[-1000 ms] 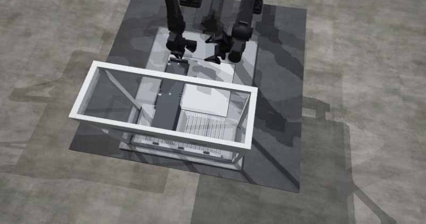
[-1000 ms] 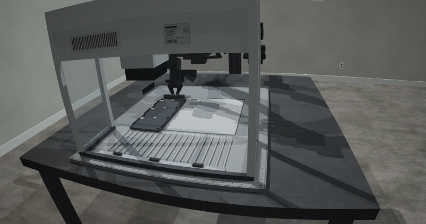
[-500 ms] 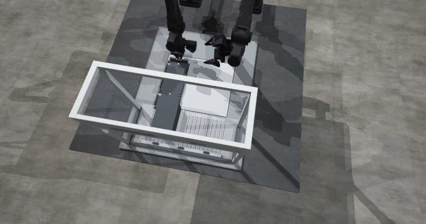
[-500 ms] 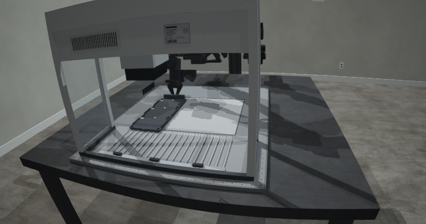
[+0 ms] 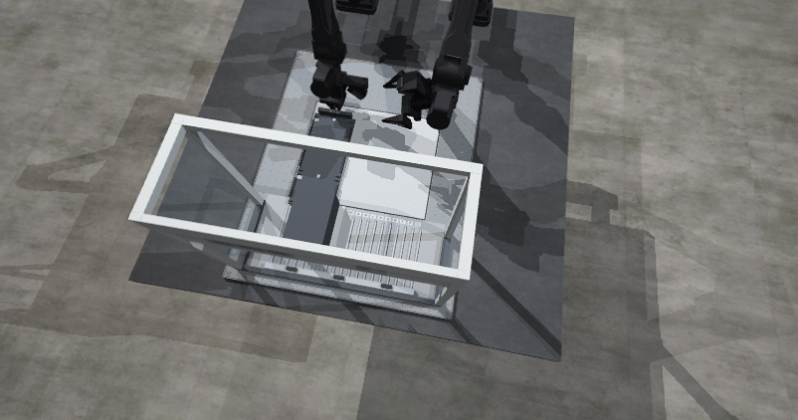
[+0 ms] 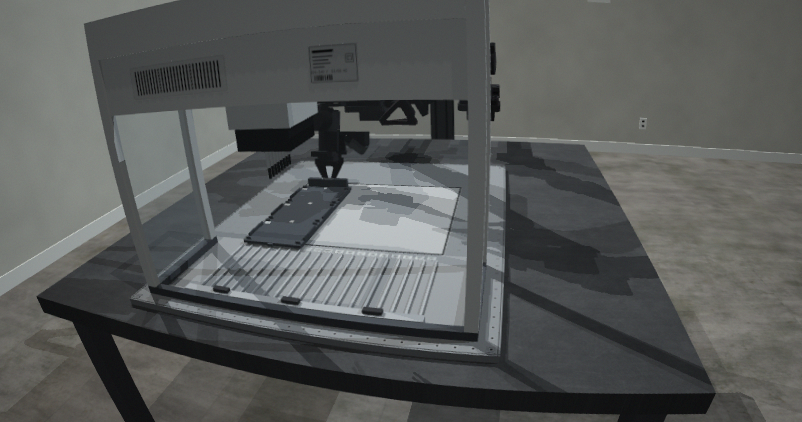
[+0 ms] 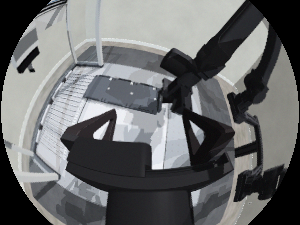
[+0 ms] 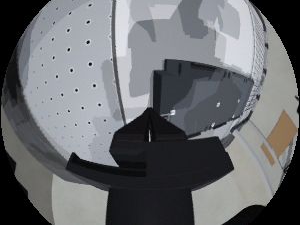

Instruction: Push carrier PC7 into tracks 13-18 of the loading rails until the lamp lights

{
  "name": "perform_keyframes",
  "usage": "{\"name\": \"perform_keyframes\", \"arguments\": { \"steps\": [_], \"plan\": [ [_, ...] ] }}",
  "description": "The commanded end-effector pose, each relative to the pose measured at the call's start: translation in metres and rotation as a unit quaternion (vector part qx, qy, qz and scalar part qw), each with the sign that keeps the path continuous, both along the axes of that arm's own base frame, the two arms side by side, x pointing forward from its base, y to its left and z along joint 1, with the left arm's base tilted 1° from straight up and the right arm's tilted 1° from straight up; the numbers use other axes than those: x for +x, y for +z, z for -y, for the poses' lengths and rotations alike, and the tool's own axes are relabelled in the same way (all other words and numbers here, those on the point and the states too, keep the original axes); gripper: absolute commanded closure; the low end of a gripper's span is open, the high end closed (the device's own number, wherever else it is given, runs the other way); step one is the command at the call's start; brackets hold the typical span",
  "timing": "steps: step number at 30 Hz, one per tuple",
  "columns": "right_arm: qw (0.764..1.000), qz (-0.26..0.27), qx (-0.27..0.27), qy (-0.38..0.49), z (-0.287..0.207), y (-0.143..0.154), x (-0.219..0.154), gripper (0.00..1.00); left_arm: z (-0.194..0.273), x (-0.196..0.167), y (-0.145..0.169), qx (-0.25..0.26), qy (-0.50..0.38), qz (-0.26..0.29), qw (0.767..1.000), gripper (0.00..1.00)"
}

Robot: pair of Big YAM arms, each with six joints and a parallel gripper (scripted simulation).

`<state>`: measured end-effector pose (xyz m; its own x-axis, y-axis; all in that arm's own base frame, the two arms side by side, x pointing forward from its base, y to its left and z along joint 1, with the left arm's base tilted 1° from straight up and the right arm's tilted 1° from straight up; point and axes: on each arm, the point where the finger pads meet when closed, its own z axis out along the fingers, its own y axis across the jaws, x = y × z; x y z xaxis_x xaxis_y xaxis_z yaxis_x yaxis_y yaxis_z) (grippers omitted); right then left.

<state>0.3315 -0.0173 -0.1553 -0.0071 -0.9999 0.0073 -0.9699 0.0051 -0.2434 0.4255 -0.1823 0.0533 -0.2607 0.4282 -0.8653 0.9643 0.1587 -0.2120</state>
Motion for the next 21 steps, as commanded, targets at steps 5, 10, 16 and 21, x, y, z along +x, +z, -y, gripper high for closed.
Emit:
{"name": "perform_keyframes", "arguments": {
  "steps": [5, 10, 16, 21],
  "plan": [
    [0.999, 0.054, 0.001, 0.001, -0.004, 0.004, 0.072, 1.00, -0.001, 0.022, 0.004, -0.005, 0.021, 0.004, 1.000, 0.00],
    [0.999, 0.054, 0.001, 0.001, -0.004, 0.004, 0.072, 1.00, -0.001, 0.022, 0.004, -0.005, 0.021, 0.004, 1.000, 0.00],
    [0.998, 0.064, 0.001, 0.001, -0.004, 0.010, 0.067, 1.00, -0.001, 0.022, 0.004, -0.005, 0.021, 0.004, 1.000, 0.00],
    [0.998, 0.059, -0.001, 0.001, 0.000, 0.008, 0.055, 1.00, -0.001, 0.022, 0.004, -0.005, 0.021, 0.004, 1.000, 0.00]
  ]
}}
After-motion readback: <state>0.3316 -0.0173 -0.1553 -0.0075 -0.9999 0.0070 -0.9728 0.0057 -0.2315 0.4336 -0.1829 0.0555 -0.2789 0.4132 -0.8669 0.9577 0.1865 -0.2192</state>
